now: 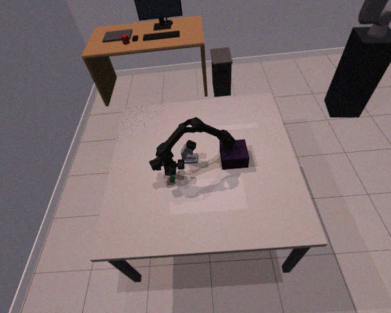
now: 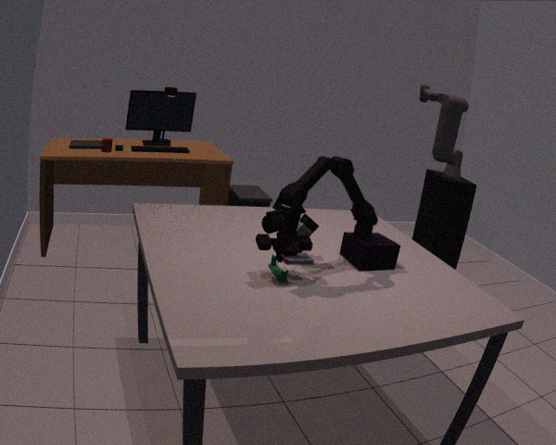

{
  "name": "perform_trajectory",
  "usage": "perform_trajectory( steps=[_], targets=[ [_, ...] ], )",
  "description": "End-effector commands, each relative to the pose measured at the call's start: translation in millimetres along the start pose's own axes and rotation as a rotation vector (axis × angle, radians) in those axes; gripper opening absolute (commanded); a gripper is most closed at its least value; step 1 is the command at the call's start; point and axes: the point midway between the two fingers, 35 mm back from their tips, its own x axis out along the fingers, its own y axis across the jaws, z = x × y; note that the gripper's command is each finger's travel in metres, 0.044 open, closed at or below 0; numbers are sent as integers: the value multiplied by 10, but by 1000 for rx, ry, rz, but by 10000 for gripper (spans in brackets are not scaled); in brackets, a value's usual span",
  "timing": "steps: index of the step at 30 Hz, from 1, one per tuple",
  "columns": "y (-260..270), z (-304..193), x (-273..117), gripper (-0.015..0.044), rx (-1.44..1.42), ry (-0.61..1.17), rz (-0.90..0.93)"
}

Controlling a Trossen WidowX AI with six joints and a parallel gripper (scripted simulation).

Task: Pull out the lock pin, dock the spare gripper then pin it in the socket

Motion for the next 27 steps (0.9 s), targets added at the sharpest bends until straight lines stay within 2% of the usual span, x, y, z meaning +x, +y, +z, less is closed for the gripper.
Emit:
perform_trajectory(
  steps=[1, 6, 19, 27],
  targets=[
    [-15, -45, -176, 0, 5, 0, -10],
    [-3, -99, -359, 0, 5, 0, -9],
    [4, -79, -299, 6, 0, -2, -6],
    [191, -86, -369, 0, -1, -4, -4]
  ],
)
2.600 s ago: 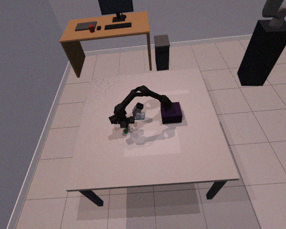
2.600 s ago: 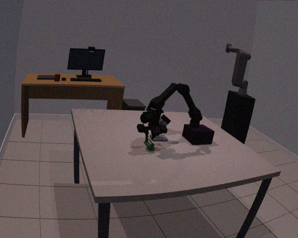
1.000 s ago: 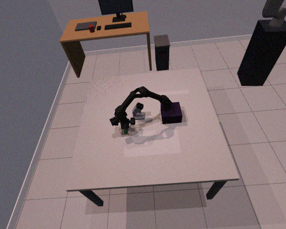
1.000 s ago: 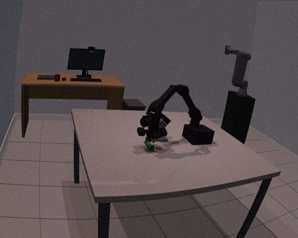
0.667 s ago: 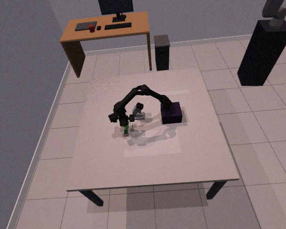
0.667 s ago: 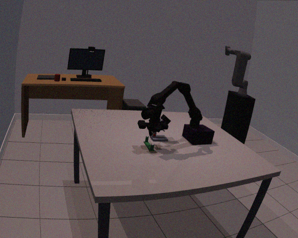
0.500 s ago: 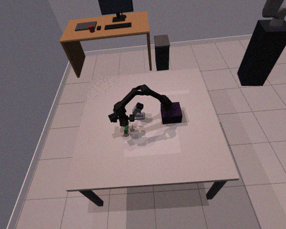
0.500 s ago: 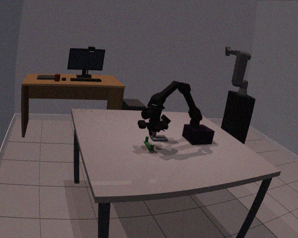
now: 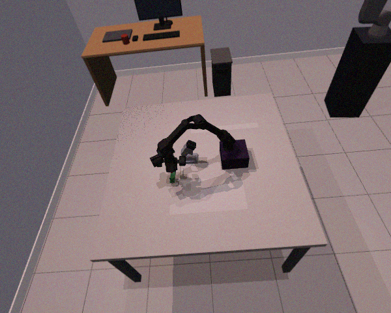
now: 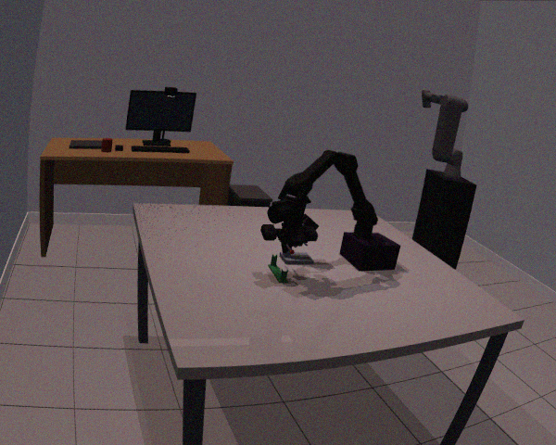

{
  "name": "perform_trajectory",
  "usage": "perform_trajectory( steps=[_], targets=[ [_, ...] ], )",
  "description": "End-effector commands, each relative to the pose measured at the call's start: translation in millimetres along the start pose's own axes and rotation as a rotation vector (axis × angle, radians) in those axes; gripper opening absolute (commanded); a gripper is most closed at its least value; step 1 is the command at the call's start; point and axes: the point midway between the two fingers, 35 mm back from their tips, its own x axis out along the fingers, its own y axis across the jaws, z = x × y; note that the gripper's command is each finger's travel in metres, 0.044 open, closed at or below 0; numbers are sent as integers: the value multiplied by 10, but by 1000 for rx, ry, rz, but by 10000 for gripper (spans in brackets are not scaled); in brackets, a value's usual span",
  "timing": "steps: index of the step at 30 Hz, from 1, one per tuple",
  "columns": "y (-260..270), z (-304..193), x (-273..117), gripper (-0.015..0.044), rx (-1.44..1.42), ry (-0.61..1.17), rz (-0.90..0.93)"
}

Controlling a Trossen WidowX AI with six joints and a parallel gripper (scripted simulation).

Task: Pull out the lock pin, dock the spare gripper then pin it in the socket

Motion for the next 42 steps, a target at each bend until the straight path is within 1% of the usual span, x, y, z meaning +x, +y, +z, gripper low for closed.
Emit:
perform_trajectory(
  steps=[1, 26, 30, 37, 42],
  targets=[
    [84, 11, -51, 0, 4, -7, -5],
    [727, -70, -181, 0, 2, -10, 2],
    [721, -42, -87, 0, 1, -10, 2],
    [722, 57, 298, 0, 0, -12, 4],
    [724, 57, 335, 0, 1, -12, 1]
  ],
)
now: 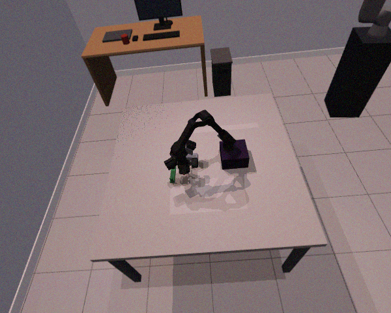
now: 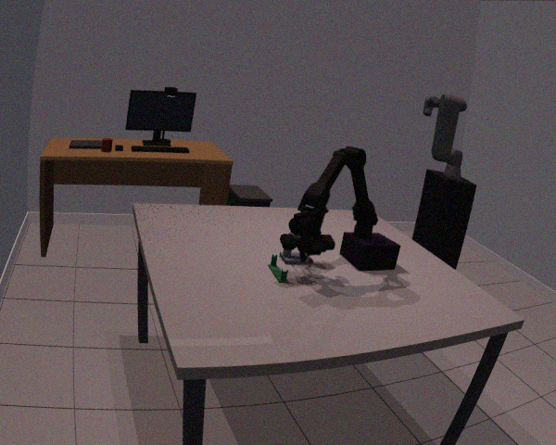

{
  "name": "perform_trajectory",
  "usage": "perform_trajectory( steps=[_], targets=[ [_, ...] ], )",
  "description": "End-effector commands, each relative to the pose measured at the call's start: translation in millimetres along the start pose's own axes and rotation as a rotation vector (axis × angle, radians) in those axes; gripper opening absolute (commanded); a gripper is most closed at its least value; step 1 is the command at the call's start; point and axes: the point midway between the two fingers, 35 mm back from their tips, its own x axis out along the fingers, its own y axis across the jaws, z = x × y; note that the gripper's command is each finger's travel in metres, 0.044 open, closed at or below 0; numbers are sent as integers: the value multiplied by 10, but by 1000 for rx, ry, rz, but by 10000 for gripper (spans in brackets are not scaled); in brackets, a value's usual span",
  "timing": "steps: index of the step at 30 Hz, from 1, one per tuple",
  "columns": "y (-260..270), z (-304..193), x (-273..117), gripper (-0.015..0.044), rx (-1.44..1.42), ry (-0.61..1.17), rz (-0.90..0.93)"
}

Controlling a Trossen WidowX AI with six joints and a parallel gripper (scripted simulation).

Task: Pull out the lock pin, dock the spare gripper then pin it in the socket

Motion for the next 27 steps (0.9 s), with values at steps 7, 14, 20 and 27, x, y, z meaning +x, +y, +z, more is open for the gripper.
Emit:
perform_trajectory(
  steps=[7, 14, 20, 27],
  targets=[
    [-38, -48, -29, 0, 0, -13, -6],
    [-24, -108, 4, 0, 1, -12, -9],
    [-37, -144, 3, 0, 1, -12, -7],
    [-15, -187, 31, 0, 1, -12, -8]
  ],
)
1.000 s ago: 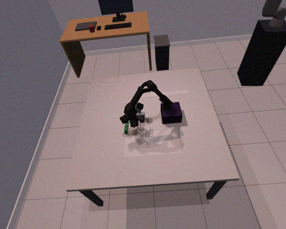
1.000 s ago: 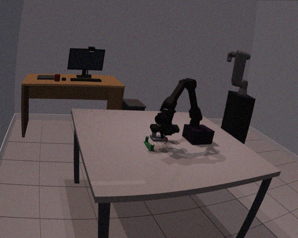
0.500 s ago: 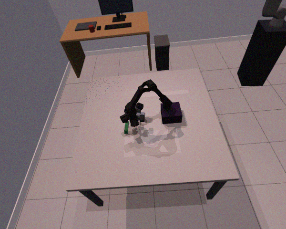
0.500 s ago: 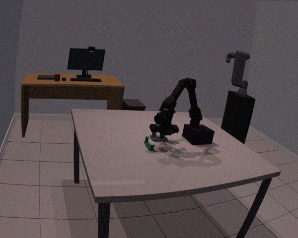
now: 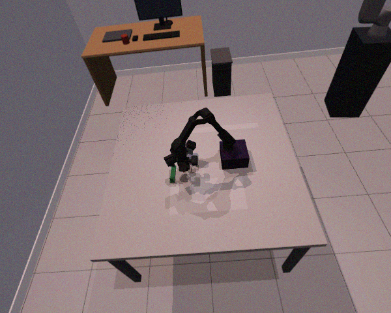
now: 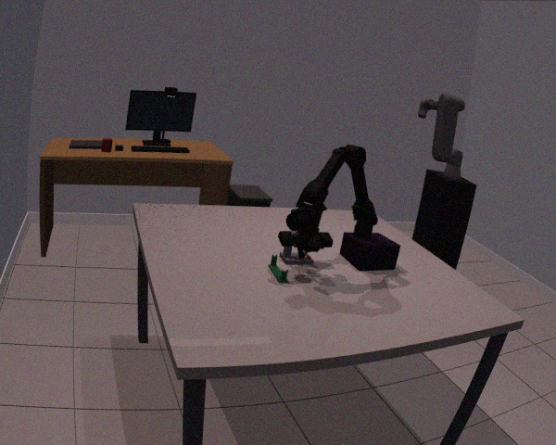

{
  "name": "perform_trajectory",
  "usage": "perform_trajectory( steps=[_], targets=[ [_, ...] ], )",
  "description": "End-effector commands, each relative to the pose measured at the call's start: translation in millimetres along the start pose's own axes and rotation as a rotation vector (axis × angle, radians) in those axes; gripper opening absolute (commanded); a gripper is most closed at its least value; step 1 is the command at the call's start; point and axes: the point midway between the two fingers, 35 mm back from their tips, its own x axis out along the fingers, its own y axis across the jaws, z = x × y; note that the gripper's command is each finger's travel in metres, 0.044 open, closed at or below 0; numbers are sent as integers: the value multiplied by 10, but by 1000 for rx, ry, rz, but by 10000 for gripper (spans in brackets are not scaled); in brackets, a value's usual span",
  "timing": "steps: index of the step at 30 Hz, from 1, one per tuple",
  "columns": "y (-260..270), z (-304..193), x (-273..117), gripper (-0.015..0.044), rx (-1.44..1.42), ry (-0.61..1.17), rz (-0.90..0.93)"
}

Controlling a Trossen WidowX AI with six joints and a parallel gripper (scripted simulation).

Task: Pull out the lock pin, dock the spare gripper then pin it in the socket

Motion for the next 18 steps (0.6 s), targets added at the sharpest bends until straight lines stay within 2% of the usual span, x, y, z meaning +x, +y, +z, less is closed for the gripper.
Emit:
perform_trajectory(
  steps=[1, 18],
  targets=[
    [-5, -21, 2, 0, -3, 0, -3],
    [-15, -130, 23, 0, -4, -1, 1]
  ],
)
